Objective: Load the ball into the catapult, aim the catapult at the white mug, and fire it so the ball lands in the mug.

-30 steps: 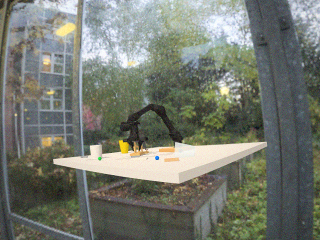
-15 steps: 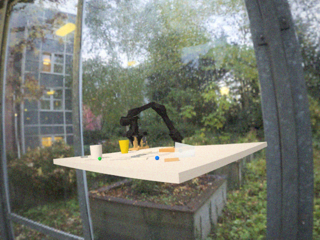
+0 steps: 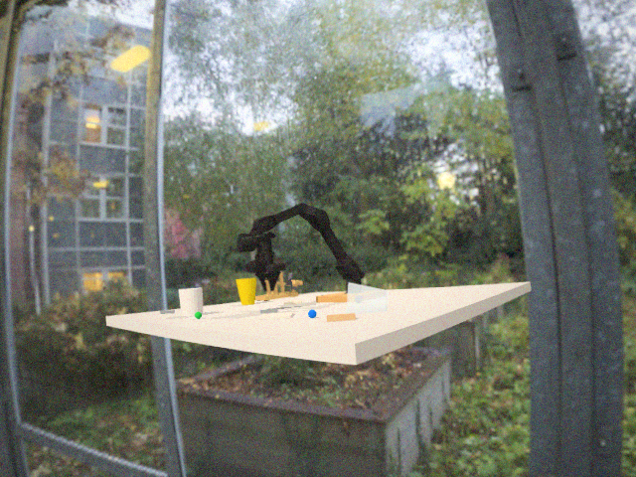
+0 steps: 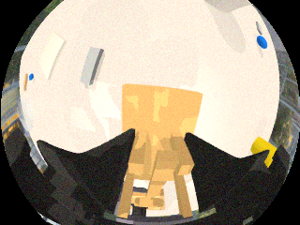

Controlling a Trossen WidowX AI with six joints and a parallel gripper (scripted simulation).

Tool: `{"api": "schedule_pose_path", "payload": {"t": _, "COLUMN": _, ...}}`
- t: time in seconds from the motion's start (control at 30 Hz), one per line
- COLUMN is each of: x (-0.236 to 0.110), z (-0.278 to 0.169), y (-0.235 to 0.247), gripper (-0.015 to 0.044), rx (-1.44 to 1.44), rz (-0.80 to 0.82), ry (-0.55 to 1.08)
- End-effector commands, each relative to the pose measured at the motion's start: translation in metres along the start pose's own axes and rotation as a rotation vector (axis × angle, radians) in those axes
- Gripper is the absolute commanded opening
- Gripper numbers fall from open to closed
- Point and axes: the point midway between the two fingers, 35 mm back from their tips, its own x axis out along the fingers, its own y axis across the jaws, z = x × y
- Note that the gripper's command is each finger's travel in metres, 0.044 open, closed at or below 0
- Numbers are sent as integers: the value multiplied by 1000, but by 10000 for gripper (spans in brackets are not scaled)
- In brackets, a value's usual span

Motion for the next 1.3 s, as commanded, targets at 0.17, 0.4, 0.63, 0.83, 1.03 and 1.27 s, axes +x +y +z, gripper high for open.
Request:
{"api": "schedule_pose_path", "payload": {"t": 0.17, "x": -9, "z": 7, "y": -16, "gripper": 0, "rx": 275, "rz": -3, "ry": -27}}
{"api": "schedule_pose_path", "payload": {"t": 0.4, "x": -9, "z": 7, "y": -19, "gripper": 0, "rx": 275, "rz": -3, "ry": -27}}
{"api": "schedule_pose_path", "payload": {"t": 0.63, "x": 1, "z": 8, "y": -20, "gripper": 0, "rx": 276, "rz": -4, "ry": -28}}
{"api": "schedule_pose_path", "payload": {"t": 0.83, "x": 11, "z": 8, "y": -20, "gripper": 0, "rx": 276, "rz": -4, "ry": -28}}
{"api": "schedule_pose_path", "payload": {"t": 1.03, "x": 21, "z": 8, "y": -20, "gripper": 0, "rx": 276, "rz": -4, "ry": -28}}
{"api": "schedule_pose_path", "payload": {"t": 1.27, "x": 32, "z": 8, "y": -21, "gripper": 0, "rx": 276, "rz": -4, "ry": -27}}
